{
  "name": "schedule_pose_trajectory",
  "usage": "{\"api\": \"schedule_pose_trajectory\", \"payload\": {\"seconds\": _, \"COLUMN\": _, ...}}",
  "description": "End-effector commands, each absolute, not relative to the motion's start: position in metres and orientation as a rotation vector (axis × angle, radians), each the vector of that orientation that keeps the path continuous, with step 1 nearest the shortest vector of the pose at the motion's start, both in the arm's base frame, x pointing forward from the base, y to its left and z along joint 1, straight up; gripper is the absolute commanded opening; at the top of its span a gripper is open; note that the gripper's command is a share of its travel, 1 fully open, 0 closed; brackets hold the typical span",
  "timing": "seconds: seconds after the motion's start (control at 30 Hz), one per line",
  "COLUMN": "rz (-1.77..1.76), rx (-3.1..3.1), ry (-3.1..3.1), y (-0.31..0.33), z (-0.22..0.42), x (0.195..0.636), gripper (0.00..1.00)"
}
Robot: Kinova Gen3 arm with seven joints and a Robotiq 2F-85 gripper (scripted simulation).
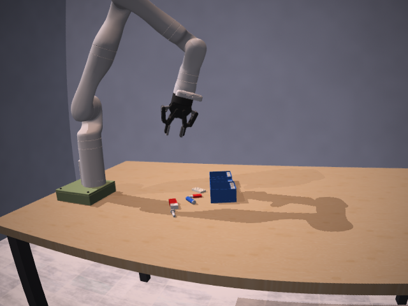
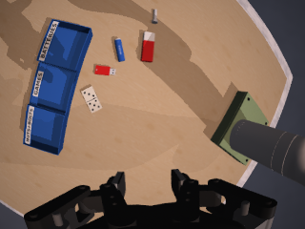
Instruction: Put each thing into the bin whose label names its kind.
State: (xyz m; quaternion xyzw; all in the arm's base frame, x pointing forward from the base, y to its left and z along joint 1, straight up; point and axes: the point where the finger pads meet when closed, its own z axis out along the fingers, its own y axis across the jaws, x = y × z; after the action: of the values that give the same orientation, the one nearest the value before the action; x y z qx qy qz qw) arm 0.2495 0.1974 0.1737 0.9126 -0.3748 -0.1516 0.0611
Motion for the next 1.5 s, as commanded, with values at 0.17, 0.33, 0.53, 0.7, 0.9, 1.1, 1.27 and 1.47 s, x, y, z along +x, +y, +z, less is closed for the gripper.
{"api": "schedule_pose_trajectory", "payload": {"seconds": 0.17, "rz": -0.37, "rx": 2.587, "ry": -1.492, "y": 0.186, "z": 0.174, "x": 0.263, "gripper": 0.09}}
{"api": "schedule_pose_trajectory", "payload": {"seconds": 0.33, "rz": -0.305, "rx": 2.387, "ry": -1.804, "y": 0.169, "z": 0.173, "x": 0.281, "gripper": 0.09}}
{"api": "schedule_pose_trajectory", "payload": {"seconds": 0.53, "rz": -0.242, "rx": 2.153, "ry": -2.092, "y": 0.157, "z": 0.172, "x": 0.292, "gripper": 0.09}}
{"api": "schedule_pose_trajectory", "payload": {"seconds": 0.7, "rz": -0.196, "rx": 1.943, "ry": -2.304, "y": 0.144, "z": 0.172, "x": 0.303, "gripper": 0.09}}
{"api": "schedule_pose_trajectory", "payload": {"seconds": 0.9, "rz": -0.132, "rx": 1.592, "ry": -2.586, "y": 0.124, "z": 0.173, "x": 0.319, "gripper": 0.09}}
{"api": "schedule_pose_trajectory", "payload": {"seconds": 1.1, "rz": -0.086, "rx": 1.271, "ry": -2.785, "y": 0.11, "z": 0.174, "x": 0.329, "gripper": 0.09}}
{"api": "schedule_pose_trajectory", "payload": {"seconds": 1.27, "rz": -0.055, "rx": 0.997, "ry": -2.918, "y": 0.096, "z": 0.175, "x": 0.338, "gripper": 0.09}}
{"api": "schedule_pose_trajectory", "payload": {"seconds": 1.47, "rz": -0.018, "rx": 0.561, "ry": -3.069, "y": 0.073, "z": 0.178, "x": 0.35, "gripper": 0.09}}
